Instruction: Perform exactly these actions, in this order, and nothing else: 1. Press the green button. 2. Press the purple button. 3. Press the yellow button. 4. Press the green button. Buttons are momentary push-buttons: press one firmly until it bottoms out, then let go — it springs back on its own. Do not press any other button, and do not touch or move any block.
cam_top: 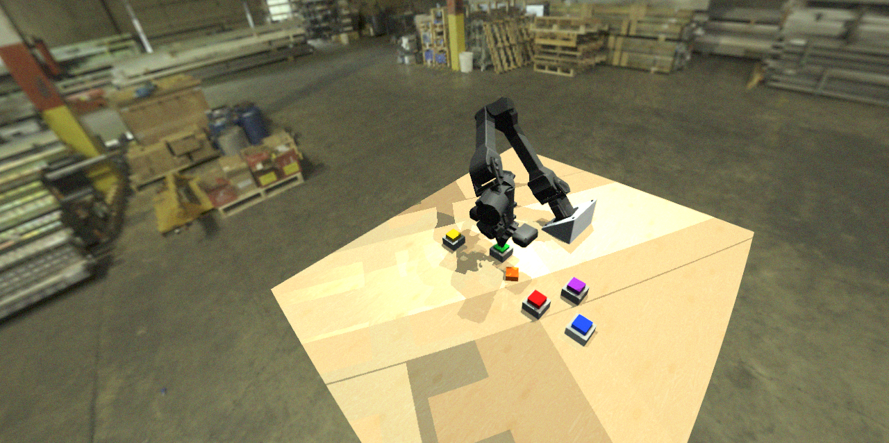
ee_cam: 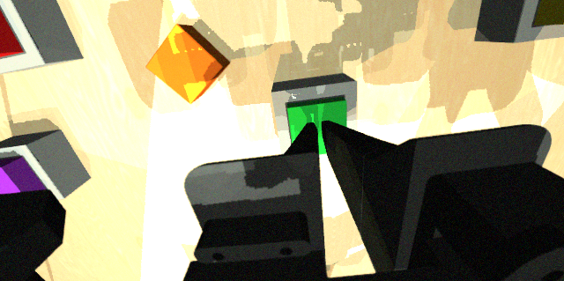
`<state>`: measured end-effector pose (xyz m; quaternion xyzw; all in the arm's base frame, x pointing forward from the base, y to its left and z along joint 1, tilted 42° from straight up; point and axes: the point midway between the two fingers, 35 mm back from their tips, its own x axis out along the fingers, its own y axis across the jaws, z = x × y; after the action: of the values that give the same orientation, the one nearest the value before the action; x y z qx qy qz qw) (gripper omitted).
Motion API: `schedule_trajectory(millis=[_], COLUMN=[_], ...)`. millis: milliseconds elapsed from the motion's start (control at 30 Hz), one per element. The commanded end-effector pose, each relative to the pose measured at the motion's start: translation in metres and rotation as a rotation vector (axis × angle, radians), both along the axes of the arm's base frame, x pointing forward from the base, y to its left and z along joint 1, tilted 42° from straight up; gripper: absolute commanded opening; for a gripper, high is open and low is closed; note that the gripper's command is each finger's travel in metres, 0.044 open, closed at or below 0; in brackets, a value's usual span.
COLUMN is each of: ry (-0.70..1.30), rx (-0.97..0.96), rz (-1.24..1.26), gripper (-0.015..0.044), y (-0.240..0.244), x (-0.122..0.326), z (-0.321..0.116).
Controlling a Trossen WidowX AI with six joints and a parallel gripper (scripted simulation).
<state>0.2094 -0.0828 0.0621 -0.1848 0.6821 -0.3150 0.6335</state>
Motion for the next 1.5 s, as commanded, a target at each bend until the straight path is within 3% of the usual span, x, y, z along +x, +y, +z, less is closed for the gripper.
schedule_trajectory(millis=[0,233,433,633,900,1133,1467], ry=[0.002,0.005,0.007,0.006,0.001,0.001,0.001], rx=[0.0,-0.002,0.0,0.001,0.025,0.017,0.015], rz=[0.002,0.003,0.003,0.003,0.008,0.003,0.003], gripper=[0.002,0.002,0.002,0.002,0.002,0.002,0.002], y=[0.014,0.022,0.06,0.063,0.151,0.222,0.22], x=[0.003,0.004,0.012,0.013,0.042,0.033,0.031], z=[0.016,0.025,0.068,0.068,0.0,-0.069,-0.083])
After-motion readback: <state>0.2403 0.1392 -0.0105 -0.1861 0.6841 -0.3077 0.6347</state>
